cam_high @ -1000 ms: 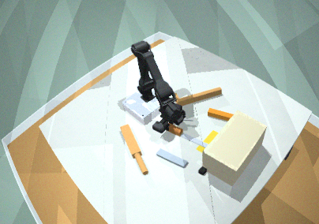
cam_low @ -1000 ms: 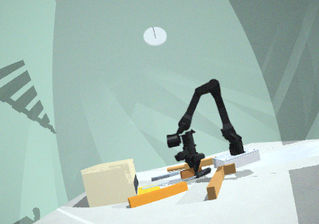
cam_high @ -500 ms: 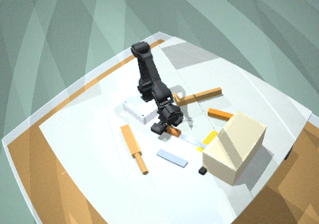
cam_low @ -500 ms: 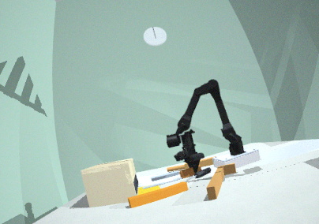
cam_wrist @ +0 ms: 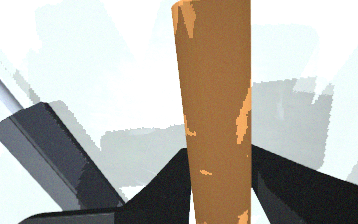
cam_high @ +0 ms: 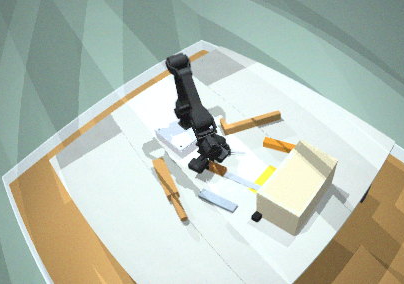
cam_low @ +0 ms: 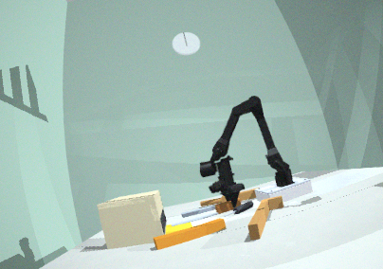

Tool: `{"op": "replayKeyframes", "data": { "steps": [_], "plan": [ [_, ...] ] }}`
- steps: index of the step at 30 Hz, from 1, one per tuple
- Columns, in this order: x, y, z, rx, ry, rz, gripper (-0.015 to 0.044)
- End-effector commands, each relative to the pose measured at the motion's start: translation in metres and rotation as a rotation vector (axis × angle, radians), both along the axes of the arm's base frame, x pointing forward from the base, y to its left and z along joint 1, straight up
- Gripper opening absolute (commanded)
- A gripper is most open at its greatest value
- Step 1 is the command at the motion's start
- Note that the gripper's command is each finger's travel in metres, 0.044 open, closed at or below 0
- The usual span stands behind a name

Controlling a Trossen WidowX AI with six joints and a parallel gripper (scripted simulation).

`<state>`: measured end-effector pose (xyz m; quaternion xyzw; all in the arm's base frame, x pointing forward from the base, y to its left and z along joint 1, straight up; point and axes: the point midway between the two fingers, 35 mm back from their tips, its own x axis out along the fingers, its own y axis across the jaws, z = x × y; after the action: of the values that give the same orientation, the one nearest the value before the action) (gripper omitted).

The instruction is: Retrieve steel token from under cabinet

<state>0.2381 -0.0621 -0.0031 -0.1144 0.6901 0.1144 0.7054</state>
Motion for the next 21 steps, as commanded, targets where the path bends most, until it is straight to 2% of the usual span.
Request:
{"op": "replayKeyframes", "data": {
  "steps": [1,6,13,16,19,21],
  "plan": [
    [0.0016,-0.0044,0.001,-0.004,-0.003,-0.005,0.0],
    [0.0022,-0.0082,0.0011,-0.005,-0.003,-0.004,0.0],
    [0.0007,-0.0058,0.0001,-0.001,0.0,0.004,0.0184],
    [0.0008,-0.0058,0.0002,-0.001,0.0,0.004,0.02],
    [0.0008,-0.0058,0.0003,-0.005,-0.003,0.004,0.027],
    [0.0009,-0.0056,-0.0002,-0.005,-0.003,0.005,0.027]
  ]
}}
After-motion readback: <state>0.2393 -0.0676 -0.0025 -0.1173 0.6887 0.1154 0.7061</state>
